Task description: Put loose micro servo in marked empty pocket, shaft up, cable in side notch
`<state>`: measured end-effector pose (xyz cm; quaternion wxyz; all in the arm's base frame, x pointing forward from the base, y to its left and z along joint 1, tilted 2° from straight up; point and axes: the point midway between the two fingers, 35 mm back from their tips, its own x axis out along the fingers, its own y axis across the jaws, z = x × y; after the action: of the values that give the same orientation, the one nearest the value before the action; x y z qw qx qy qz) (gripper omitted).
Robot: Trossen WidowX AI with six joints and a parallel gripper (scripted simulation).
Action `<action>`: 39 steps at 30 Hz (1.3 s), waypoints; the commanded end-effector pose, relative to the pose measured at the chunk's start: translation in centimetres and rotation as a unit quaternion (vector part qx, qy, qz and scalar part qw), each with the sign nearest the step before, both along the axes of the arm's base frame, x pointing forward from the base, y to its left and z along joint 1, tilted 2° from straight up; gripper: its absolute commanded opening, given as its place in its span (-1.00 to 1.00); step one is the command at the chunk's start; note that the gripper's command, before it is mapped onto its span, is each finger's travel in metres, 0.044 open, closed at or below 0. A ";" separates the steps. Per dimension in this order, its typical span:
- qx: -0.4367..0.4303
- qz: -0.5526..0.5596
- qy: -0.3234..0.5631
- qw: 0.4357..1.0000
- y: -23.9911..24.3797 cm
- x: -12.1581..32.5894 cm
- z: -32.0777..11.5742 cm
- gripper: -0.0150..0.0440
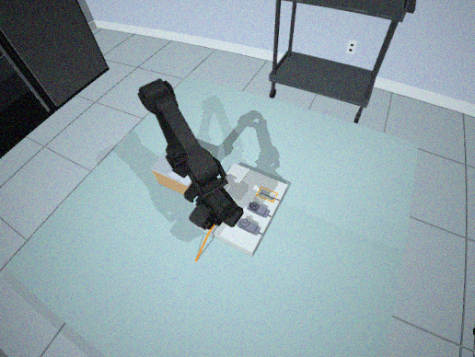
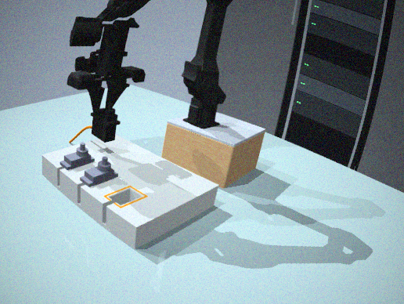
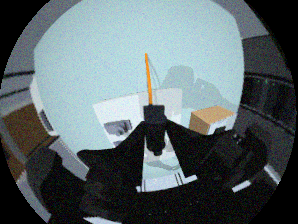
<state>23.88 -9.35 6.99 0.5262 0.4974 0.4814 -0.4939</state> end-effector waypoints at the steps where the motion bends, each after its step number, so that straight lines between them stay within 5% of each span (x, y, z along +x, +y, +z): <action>1: 0.002 -0.001 -0.003 1.000 1.1 0.1 0.1 -0.49; 39: 0.010 0.000 -0.002 1.000 16.3 -1.5 -0.5 -0.49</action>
<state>22.44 5.75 6.40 0.5209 0.5014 0.4887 -0.4883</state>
